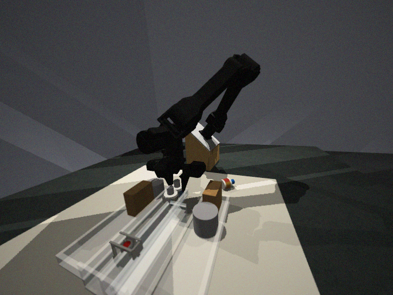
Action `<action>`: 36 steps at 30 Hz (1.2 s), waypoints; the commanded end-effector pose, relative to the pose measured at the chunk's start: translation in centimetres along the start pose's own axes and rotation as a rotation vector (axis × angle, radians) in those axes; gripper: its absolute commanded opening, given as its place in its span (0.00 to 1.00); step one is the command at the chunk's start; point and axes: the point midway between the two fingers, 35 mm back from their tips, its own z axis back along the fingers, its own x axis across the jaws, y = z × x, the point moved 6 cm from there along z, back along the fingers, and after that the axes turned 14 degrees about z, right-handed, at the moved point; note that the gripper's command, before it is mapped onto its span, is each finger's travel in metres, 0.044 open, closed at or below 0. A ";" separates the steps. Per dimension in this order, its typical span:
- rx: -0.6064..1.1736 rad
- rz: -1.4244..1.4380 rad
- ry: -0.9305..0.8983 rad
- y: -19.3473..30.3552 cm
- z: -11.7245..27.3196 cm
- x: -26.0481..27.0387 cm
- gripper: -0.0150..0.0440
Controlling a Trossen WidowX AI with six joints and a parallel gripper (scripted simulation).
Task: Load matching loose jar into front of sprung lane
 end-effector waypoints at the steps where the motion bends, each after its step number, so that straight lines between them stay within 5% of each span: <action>1: -0.006 0.006 -0.004 0.1 0.0 0.0 0.25; 13: -0.006 0.006 -0.004 0.2 0.0 0.0 0.25; 24: -0.006 0.006 -0.004 0.1 0.0 0.0 0.74; 36: -0.006 0.006 -0.003 0.1 2.0 -0.1 0.76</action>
